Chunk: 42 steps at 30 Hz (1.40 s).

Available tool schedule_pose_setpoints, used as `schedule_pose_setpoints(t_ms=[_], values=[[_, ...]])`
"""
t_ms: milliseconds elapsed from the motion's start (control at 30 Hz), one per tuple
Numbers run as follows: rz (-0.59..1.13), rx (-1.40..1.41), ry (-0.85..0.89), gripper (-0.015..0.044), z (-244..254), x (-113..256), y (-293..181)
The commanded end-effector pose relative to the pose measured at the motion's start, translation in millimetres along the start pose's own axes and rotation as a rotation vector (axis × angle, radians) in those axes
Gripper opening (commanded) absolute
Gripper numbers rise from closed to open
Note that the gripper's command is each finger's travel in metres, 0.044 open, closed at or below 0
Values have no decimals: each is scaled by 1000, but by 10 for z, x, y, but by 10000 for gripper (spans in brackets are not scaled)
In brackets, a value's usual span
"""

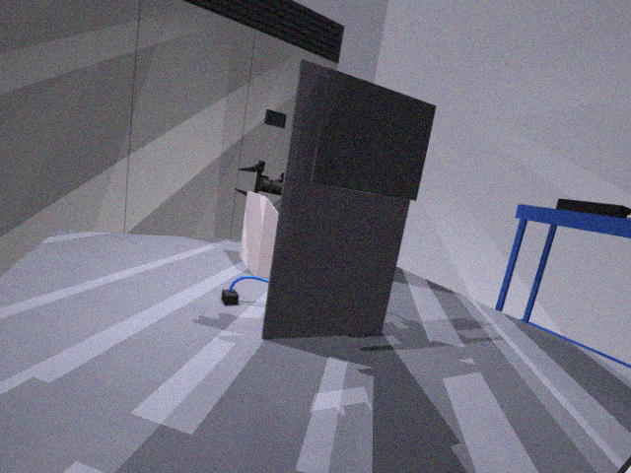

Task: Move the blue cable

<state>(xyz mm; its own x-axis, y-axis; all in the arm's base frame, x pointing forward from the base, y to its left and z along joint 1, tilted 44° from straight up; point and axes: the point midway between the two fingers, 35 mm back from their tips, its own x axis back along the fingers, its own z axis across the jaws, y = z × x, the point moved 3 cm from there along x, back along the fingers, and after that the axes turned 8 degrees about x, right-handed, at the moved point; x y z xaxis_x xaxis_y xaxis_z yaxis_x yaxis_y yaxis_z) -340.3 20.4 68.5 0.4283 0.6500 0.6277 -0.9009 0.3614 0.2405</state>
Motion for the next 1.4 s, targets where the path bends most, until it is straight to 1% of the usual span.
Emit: schedule_pose_setpoints(t_ms=[0,100,167,300,433,667,867,1100,1233,1367], values=[[-4,0,-1,374,-8,10,5],[-57,-8,-18,295,-121,156,72],[-129,-18,-42,242,-273,359,145],[-297,-35,-118,239,-625,878,249],[-463,-35,-224,239,-932,1434,257],[-720,-49,-457,239,-1379,2429,6],[-899,-77,-696,239,-1625,3233,-453],[-1050,-136,-1019,239,-1710,4051,-1226],[-1103,-186,-1218,239,-1651,4427,-1751],[-1122,-274,-1390,239,-1586,4641,-2351]])
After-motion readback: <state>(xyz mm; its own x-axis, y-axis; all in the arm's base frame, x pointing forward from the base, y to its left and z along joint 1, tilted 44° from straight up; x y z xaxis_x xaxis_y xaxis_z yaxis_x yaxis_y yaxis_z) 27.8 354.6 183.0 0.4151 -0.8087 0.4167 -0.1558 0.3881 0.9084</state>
